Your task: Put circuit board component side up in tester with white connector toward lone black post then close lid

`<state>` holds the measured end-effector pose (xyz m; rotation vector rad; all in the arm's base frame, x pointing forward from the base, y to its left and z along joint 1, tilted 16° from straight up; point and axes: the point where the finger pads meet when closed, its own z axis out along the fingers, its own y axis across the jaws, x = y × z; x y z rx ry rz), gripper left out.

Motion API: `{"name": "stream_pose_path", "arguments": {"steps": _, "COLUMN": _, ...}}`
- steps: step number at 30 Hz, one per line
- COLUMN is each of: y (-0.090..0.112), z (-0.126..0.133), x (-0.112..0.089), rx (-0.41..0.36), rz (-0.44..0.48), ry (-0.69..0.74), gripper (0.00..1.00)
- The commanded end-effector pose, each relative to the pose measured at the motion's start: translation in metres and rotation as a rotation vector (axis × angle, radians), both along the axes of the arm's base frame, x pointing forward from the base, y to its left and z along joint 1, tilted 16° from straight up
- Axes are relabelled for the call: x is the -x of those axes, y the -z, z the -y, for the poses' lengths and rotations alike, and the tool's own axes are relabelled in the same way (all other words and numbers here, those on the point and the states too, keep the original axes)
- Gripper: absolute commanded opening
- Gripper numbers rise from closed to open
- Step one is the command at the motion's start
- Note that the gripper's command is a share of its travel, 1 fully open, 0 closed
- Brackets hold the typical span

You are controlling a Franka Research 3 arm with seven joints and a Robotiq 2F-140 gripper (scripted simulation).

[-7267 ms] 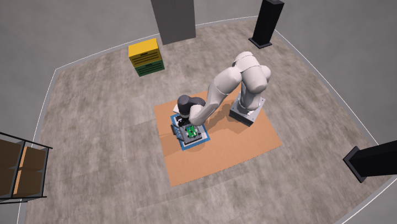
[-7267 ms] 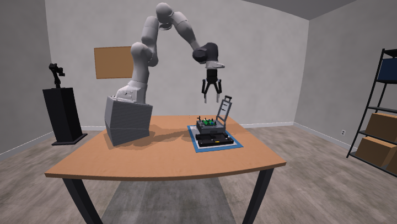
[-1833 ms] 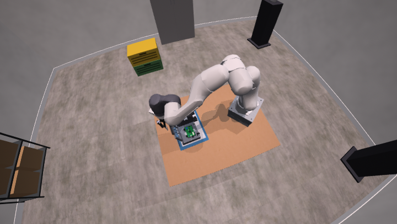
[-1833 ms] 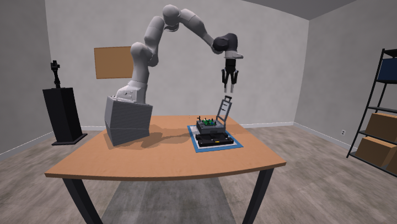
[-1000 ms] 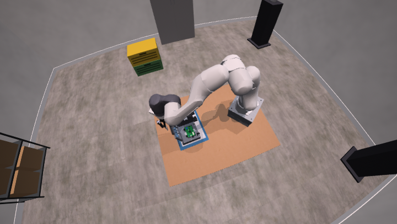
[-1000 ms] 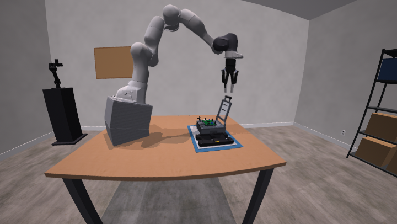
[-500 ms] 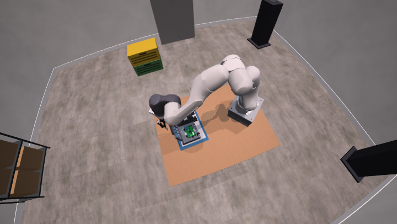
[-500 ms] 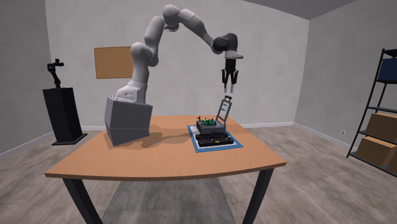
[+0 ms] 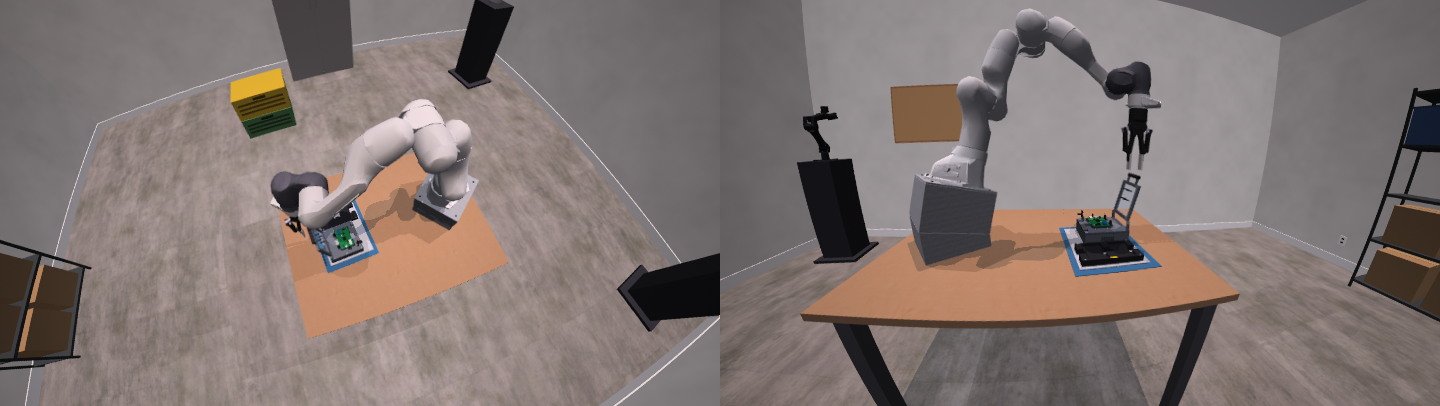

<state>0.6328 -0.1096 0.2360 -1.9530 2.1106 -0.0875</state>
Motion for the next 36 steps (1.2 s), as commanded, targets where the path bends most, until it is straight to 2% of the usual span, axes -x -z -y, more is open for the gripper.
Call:
{"name": "stream_pose_path", "arguments": {"steps": 1, "y": 0.006, "z": -0.002, "x": -0.002, "rx": 0.002, "rz": 0.001, "ry": 0.003, "gripper": 0.3}}
{"name": "stream_pose_path", "arguments": {"steps": 19, "y": 0.032, "z": -0.005, "x": -0.008, "rx": 0.002, "rz": 0.001, "ry": 0.003, "gripper": 0.3}}
{"name": "stream_pose_path", "arguments": {"steps": 36, "y": 0.038, "z": -0.006, "x": -0.01, "rx": 0.002, "rz": 0.001, "ry": 0.003, "gripper": 0.3}}
